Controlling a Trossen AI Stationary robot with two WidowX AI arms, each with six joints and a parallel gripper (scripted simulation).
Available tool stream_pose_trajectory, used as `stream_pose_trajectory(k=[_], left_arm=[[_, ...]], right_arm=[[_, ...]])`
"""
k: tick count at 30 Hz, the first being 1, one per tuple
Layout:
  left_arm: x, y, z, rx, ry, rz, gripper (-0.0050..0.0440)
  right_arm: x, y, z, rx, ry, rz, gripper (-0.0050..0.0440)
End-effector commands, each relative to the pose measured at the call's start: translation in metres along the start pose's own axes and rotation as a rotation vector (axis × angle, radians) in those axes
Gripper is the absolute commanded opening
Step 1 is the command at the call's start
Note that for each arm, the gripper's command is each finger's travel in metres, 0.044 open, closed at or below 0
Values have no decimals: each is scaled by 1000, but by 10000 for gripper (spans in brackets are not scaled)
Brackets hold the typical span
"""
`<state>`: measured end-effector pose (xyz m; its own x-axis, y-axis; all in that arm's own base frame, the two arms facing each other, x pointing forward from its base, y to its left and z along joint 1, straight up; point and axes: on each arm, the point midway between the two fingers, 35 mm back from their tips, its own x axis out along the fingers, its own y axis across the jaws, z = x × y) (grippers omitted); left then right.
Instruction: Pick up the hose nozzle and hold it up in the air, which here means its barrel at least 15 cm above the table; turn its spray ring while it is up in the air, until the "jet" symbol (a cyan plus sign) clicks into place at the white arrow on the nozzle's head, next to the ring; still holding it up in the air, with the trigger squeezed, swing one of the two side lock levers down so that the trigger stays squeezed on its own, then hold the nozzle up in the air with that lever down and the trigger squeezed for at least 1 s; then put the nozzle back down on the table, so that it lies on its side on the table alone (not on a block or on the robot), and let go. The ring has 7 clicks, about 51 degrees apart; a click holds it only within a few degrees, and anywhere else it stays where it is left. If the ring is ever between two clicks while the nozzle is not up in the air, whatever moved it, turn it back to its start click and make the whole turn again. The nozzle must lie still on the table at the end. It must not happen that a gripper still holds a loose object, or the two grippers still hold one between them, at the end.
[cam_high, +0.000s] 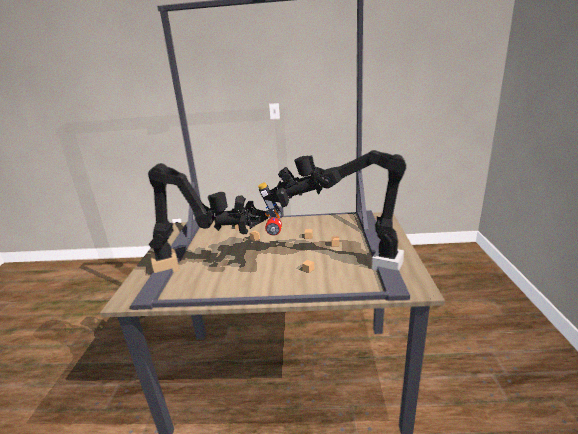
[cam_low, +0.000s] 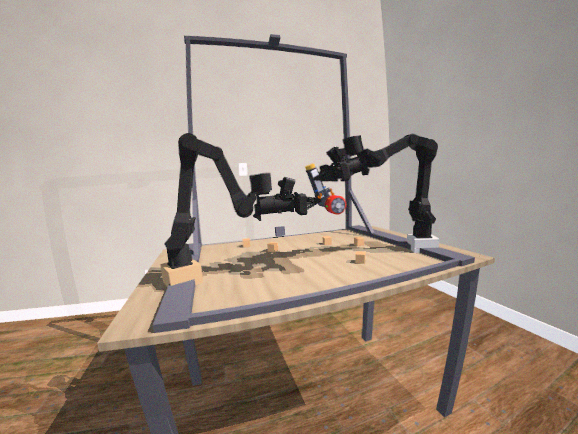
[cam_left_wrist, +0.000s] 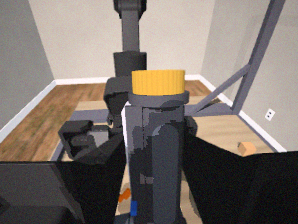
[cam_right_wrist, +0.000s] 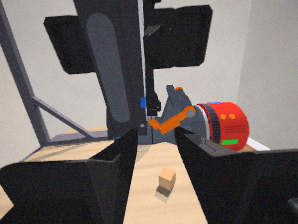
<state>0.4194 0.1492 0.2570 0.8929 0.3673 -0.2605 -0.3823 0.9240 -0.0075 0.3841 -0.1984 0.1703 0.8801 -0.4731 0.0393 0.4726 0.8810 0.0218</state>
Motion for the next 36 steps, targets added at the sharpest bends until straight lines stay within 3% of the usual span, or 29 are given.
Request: stream_pose_trajectory(k=[1, 24, 36], left_arm=[[-5, 4, 18, 3, -46, 13, 170], [-5, 4, 18, 3, -46, 13, 170], [-5, 4, 18, 3, -46, 13, 170]], right_arm=[[0, 7, 20, -2, -44, 12, 173], [-3, 7, 36, -3, -51, 7, 173], [-3, 9, 31, -3, -46, 10, 173]])
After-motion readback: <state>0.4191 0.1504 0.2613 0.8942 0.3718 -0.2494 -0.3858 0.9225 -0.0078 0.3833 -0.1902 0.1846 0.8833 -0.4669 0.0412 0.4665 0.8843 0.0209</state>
